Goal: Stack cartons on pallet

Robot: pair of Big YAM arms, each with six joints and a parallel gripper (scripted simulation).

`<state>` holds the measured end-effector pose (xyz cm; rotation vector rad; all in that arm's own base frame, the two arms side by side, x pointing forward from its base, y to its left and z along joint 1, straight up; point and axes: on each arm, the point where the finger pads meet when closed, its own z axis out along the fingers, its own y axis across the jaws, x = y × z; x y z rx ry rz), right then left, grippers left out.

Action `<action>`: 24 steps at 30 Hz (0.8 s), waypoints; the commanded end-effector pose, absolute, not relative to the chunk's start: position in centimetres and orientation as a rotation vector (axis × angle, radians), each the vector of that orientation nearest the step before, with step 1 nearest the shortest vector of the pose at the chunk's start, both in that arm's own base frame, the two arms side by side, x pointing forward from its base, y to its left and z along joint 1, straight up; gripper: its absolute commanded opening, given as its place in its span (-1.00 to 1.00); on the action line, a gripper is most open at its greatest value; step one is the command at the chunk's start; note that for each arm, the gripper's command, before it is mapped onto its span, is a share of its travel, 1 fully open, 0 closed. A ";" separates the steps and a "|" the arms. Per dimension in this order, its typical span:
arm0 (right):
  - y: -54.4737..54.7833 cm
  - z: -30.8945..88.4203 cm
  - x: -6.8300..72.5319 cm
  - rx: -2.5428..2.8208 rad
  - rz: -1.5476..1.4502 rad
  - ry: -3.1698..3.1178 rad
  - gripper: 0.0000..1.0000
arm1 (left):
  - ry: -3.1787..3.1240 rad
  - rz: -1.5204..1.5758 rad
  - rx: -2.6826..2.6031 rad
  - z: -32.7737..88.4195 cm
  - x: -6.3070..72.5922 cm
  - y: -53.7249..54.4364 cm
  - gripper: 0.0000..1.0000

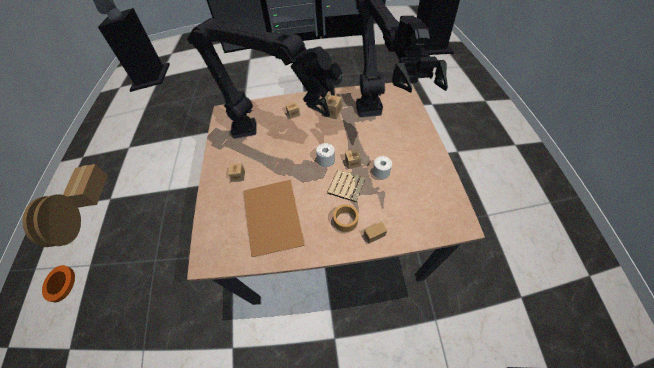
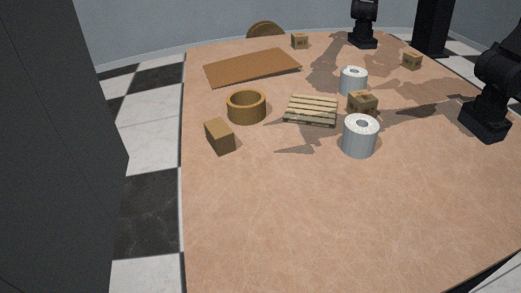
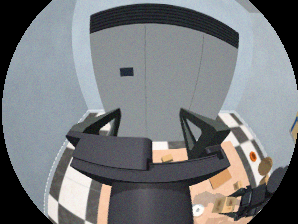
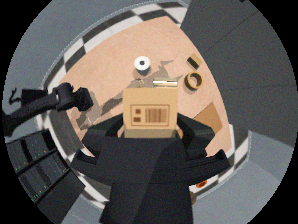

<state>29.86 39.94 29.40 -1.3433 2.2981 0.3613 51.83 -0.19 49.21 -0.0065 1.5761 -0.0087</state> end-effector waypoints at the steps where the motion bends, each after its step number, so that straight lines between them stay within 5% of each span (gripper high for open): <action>1: 41.9 32.5 30.0 -1.305 0.359 2.333 0.01 | 1.560 0.000 0.000 49.8 51.8 0.0 1.00; 15: 40.9 33.4 30.3 -1.332 0.428 2.187 0.01 | 1.560 0.000 0.000 49.8 51.8 0.0 1.00; 24: 40.9 33.5 30.4 -1.252 0.801 1.811 0.01 | 1.560 0.000 0.000 49.8 51.8 0.0 1.00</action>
